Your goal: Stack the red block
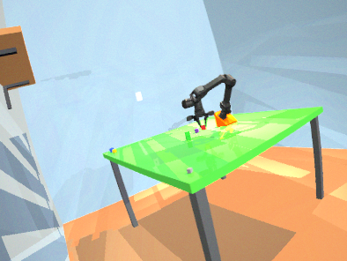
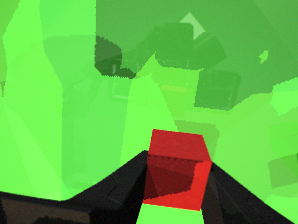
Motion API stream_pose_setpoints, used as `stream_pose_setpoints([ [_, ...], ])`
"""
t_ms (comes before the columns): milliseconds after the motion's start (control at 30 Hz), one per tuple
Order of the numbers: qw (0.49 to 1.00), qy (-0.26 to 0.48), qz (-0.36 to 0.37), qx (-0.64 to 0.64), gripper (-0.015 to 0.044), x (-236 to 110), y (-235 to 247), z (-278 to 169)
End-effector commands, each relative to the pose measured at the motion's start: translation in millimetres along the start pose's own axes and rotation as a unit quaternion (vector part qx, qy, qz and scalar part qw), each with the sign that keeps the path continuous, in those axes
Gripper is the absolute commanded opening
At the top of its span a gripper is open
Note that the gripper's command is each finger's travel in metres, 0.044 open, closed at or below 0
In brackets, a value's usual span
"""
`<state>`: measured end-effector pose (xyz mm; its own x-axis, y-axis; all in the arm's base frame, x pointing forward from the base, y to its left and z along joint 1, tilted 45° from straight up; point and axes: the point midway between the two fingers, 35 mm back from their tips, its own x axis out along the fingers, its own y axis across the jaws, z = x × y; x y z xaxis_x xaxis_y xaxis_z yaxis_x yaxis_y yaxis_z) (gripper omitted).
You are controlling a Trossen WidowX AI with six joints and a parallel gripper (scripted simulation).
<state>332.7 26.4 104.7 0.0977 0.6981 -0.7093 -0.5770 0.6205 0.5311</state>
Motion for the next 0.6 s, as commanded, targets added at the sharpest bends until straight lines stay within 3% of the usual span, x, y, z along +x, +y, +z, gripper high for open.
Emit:
stream_pose_setpoints([
  [0, 1.0, 0.001, -0.002, -0.003, 0.0, -22.2, 0.2, 0.6],
  [300, 1.0, 0.001, -0.003, -0.003, 0.0, -61.8, 0.2, 0.4],
  [567, 1.0, 0.001, -0.002, -0.003, 0.0, -64.5, 0.0, 0.9],
])
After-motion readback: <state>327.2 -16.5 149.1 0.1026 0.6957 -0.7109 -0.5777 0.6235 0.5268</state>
